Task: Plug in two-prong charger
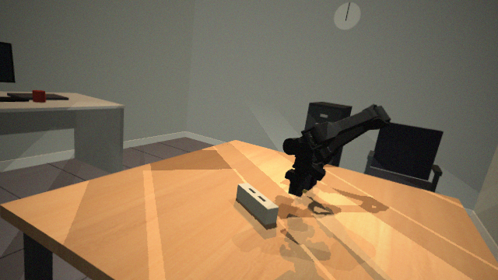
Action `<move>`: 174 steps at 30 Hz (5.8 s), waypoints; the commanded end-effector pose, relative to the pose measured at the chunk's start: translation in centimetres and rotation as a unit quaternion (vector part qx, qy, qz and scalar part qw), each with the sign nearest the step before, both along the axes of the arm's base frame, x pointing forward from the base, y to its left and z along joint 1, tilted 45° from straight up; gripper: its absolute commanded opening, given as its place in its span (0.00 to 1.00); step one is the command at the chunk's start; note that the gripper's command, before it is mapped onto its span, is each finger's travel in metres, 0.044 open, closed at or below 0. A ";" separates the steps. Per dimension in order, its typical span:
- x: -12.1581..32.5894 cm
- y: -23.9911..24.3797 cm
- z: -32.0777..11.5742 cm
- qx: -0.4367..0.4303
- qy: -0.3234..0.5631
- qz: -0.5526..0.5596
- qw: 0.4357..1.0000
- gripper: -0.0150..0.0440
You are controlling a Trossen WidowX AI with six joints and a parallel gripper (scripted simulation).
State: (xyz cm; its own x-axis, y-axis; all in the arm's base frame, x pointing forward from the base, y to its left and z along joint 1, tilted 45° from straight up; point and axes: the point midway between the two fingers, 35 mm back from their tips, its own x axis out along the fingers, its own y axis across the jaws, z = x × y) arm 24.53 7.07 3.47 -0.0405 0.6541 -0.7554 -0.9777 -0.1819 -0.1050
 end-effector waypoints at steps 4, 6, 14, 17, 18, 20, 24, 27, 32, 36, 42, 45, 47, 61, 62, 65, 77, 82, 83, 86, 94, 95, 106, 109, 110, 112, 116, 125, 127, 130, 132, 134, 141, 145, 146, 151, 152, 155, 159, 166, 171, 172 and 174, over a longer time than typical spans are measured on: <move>0.1 -0.2 0.0 -0.002 0.022 -0.023 0.999 0.25; 0.1 -0.3 -0.2 -0.002 0.034 -0.034 0.999 0.25; 0.2 -0.4 -0.6 -0.003 0.079 -0.082 0.993 0.25; 0.2 -0.4 -0.8 -0.003 0.096 -0.100 0.990 0.25; 0.2 -0.4 -0.9 -0.003 0.102 -0.106 0.989 0.25; 0.3 -0.5 -1.0 -0.003 0.113 -0.117 0.987 0.25; 0.3 -0.5 -1.3 -0.004 0.136 -0.141 0.981 0.25; 0.3 -0.5 -1.5 -0.005 0.152 -0.158 0.976 0.25; 0.4 -0.6 -1.8 -0.005 0.180 -0.187 0.966 0.25; 0.4 -0.7 -2.0 -0.006 0.203 -0.209 0.957 0.25; 0.4 -0.7 -2.4 -0.008 0.235 -0.243 0.941 0.25; 0.5 -0.8 -2.6 -0.009 0.252 -0.259 0.932 0.25; 0.5 -0.8 -2.7 -0.009 0.262 -0.270 0.926 0.25; 0.5 -1.0 -3.6 -0.014 0.336 -0.344 0.877 0.25; 0.5 -1.0 -3.7 -0.014 0.341 -0.349 0.873 0.25; 0.5 -1.0 -3.9 -0.015 0.356 -0.365 0.860 0.25; 0.5 -1.2 -4.7 -0.020 0.414 -0.423 0.806 0.25; 0.5 -1.2 -5.0 -0.023 0.437 -0.446 0.781 0.25; 0.5 -1.2 -5.0 -0.023 0.442 -0.450 0.775 0.25; 0.5 -1.3 -5.2 -0.025 0.455 -0.464 0.760 0.25; 0.5 -1.4 -5.8 -0.029 0.490 -0.498 0.715 0.25; 0.5 -1.4 -5.8 -0.029 0.494 -0.502 0.709 0.25; 0.4 -1.5 -6.6 -0.036 0.538 -0.544 0.643 0.25; 0.4 -1.5 -6.8 -0.038 0.549 -0.555 0.623 0.25; 0.4 -1.5 -6.8 -0.038 0.553 -0.559 0.617 0.25; 0.4 -1.5 -7.0 -0.039 0.560 -0.566 0.604 0.25; 0.4 -1.6 -7.2 -0.042 0.574 -0.579 0.577 0.25; 0.3 -1.7 -7.8 -0.048 0.603 -0.607 0.515 0.25; 0.3 -1.7 -7.8 -0.048 0.603 -0.607 0.515 0.25; 0.5 -1.7 -7.9 -0.048 0.604 -0.608 0.513 0.25; 0.7 -1.8 -8.0 -0.048 0.605 -0.609 0.512 0.25; 0.9 -1.9 -8.1 -0.048 0.605 -0.609 0.510 0.25; 1.7 -2.1 -8.3 -0.049 0.608 -0.612 0.504 0.25; 2.1 -2.2 -8.5 -0.049 0.609 -0.613 0.501 0.25; 2.2 -2.2 -8.5 -0.049 0.609 -0.614 0.500 0.25; 2.7 -2.4 -8.7 -0.049 0.611 -0.615 0.496 0.25; 2.8 -2.4 -8.8 -0.049 0.611 -0.616 0.495 0.25; 3.1 -2.5 -8.9 -0.049 0.612 -0.617 0.492 0.25; 3.5 -2.6 -9.1 -0.050 0.613 -0.618 0.489 0.25; 4.1 -2.8 -9.3 -0.050 0.616 -0.620 0.483 0.25; 4.6 -2.9 -9.5 -0.050 0.617 -0.622 0.479 0.25; 4.7 -2.9 -9.5 -0.050 0.617 -0.622 0.479 0.25; 4.9 -2.9 -9.6 -0.051 0.618 -0.623 0.477 0.25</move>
State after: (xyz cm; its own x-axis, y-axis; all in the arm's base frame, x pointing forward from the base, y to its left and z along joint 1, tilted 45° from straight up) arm 29.05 4.21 -6.10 -0.1247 0.7131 -0.6899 0.3549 0.6814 0.6401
